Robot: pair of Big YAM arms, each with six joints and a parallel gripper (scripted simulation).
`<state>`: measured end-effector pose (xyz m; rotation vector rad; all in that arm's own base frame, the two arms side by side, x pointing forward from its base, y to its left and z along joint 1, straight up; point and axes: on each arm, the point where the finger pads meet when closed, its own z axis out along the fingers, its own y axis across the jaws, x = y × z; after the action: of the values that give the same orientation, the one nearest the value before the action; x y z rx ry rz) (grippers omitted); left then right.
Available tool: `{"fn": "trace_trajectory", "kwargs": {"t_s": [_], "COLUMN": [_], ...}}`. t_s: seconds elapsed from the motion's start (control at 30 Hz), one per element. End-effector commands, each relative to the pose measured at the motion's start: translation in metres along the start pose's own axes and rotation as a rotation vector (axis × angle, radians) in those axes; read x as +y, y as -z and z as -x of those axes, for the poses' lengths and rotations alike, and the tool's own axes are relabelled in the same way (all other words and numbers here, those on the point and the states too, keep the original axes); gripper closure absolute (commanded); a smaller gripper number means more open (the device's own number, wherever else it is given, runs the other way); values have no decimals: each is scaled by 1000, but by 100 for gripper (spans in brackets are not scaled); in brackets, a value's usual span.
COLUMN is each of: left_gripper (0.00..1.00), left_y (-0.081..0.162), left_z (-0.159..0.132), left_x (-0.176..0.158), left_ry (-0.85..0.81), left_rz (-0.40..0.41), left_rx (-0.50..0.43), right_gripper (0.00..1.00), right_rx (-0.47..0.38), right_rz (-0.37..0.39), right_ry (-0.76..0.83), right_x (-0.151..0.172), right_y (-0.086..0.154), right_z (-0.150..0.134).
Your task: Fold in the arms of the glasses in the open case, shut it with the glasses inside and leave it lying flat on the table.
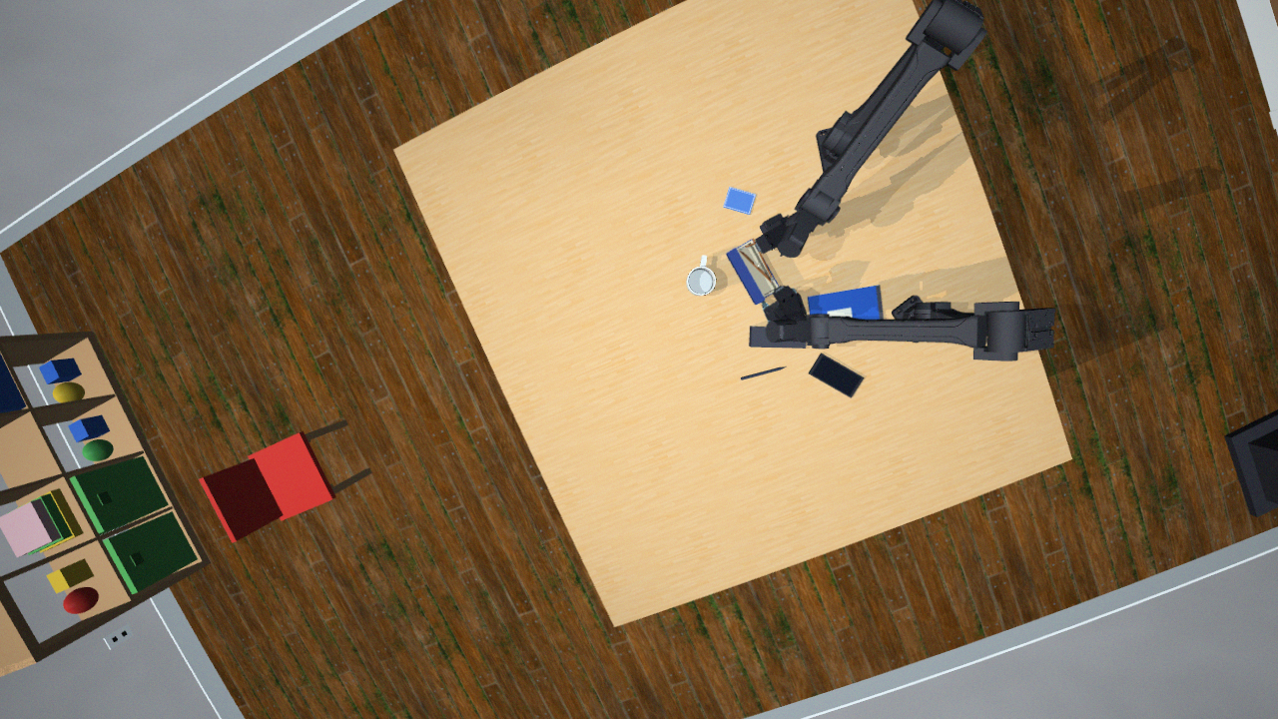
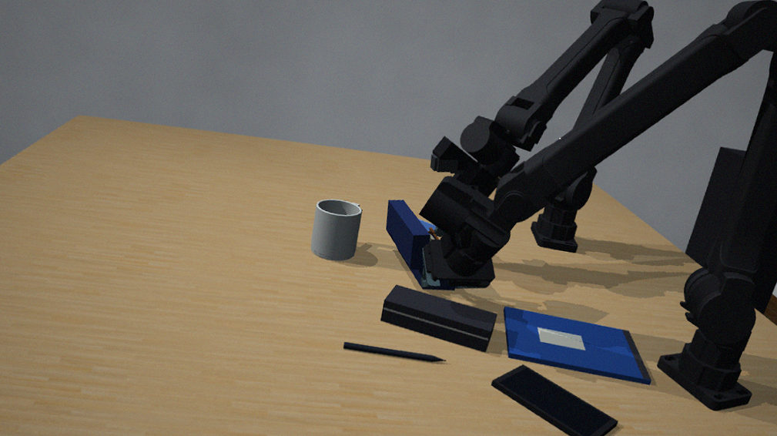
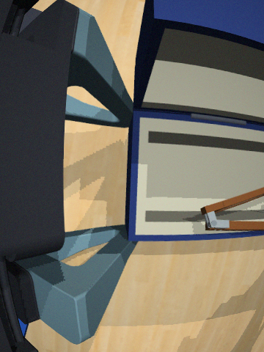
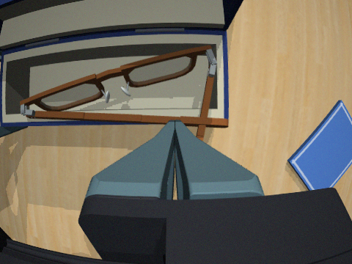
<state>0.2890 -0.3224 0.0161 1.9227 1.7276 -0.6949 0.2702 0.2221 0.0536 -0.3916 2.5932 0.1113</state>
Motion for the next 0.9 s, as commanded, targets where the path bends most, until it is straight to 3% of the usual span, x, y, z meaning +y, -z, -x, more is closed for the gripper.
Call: {"fn": "trace_trajectory", "kwargs": {"t_s": [0.0,0.87], "left_gripper": [43,43], "left_y": [8,8], "left_z": [23,24], "left_x": [26,26], "left_ry": [-44,-45], "left_rz": [45,46], "left_rx": [-39,-39], "right_gripper": [100,100], "right_rx": [-56,-55], "right_rz": [14,11], "right_ry": [-9,-5], "right_x": [5,-11], "right_y": [4,-5], "right_z": [38,56]}}
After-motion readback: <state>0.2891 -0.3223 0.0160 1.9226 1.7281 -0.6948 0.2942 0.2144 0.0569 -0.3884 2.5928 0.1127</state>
